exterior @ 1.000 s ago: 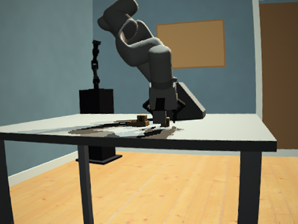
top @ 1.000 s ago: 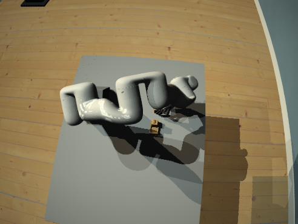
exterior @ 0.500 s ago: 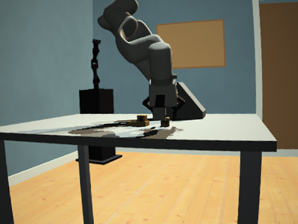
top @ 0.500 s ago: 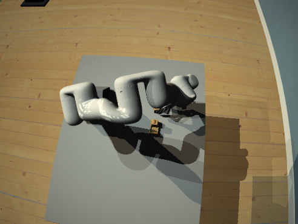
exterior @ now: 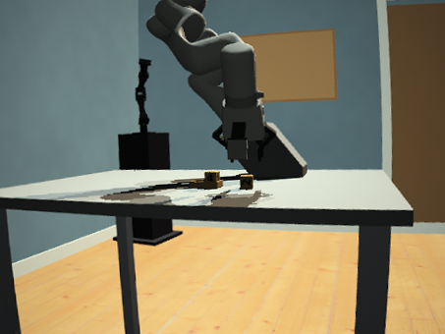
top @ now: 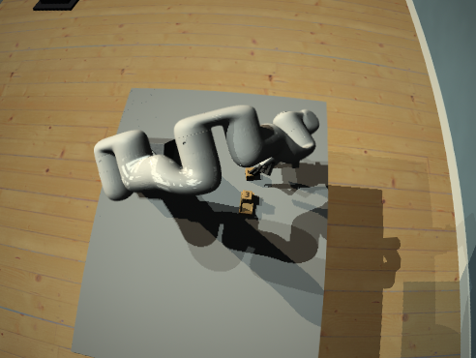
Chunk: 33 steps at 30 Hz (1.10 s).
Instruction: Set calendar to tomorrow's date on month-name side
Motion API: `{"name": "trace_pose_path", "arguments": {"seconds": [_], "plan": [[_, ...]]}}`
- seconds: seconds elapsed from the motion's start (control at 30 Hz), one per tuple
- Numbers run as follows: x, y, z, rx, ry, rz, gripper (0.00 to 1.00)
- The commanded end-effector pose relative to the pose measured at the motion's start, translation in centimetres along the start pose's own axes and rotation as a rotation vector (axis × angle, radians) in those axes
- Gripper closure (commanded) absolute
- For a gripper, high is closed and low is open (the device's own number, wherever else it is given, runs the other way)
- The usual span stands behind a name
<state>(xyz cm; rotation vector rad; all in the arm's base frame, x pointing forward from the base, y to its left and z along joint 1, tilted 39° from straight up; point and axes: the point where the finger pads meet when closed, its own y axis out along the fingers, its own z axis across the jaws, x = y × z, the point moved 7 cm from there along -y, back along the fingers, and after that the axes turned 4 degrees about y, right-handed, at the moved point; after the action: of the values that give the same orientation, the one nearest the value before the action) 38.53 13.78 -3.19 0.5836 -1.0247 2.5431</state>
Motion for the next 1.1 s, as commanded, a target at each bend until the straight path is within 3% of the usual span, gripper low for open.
{"name": "trace_pose_path", "arguments": {"seconds": [0.0,0.37,0.53,0.8,1.07], "plan": [[0.4,-0.7,0.0,-0.001,0.001,0.002,0.29],[0.8,-1.3,0.1,-0.001,0.001,0.008,0.29],[1.1,-1.2,0.2,0.001,0.007,0.061,0.29],[3.1,-0.9,0.2,-0.021,0.001,0.301,0.29],[3.6,-0.8,0.4,-0.018,0.006,0.342,0.29]]}}
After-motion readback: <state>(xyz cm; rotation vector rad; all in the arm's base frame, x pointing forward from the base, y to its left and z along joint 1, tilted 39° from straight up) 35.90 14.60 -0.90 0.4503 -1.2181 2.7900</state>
